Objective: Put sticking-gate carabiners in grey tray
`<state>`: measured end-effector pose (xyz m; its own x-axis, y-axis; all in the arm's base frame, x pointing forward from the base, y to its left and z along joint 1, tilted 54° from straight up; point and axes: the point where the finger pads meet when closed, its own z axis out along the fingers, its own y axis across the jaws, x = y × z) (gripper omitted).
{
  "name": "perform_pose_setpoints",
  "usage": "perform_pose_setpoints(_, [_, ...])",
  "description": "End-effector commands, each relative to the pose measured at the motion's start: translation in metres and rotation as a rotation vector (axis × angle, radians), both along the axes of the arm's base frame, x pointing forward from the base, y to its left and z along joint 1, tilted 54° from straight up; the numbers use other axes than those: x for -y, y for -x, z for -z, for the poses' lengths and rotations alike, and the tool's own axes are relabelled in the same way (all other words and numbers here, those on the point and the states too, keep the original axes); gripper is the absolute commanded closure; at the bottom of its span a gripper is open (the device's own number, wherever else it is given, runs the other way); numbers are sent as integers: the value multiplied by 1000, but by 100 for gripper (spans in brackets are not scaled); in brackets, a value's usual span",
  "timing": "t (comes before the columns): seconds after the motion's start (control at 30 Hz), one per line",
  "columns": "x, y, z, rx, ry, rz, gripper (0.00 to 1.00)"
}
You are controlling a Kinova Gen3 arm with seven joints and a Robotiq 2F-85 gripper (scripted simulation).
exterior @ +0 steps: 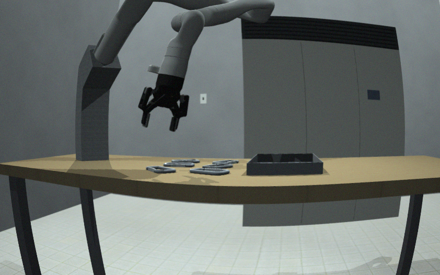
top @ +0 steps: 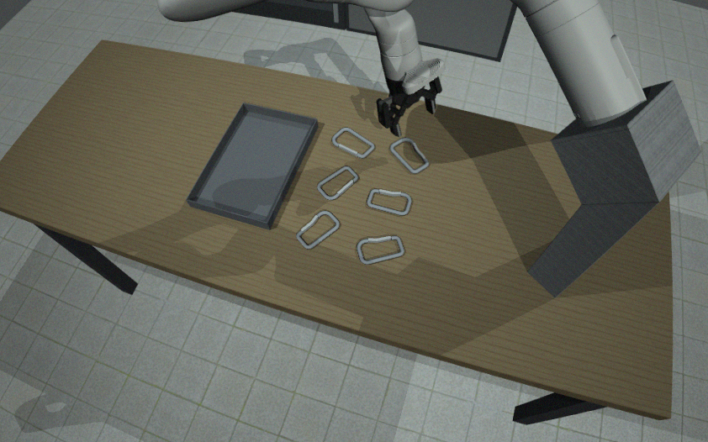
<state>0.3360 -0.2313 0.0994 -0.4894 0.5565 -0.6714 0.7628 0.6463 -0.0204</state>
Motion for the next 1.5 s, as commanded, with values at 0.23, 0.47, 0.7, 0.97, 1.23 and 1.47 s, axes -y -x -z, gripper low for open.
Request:
perform_pose_setpoints(0.23, [15,-17,18,206,90,-93,0])
perform_pose_setpoints(0.47, [15,-17,18,206,90,-93,0])
perform_pose_setpoints(0.7, [16,-16,18,204,90,-94,0])
perform_pose_setpoints(0.97, [16,-16,18,204,90,-94,0])
perform_pose_setpoints(1.23, [16,-16,18,204,90,-94,0])
perform_pose_setpoints(1.47, [15,-17,18,206,90,-94,0])
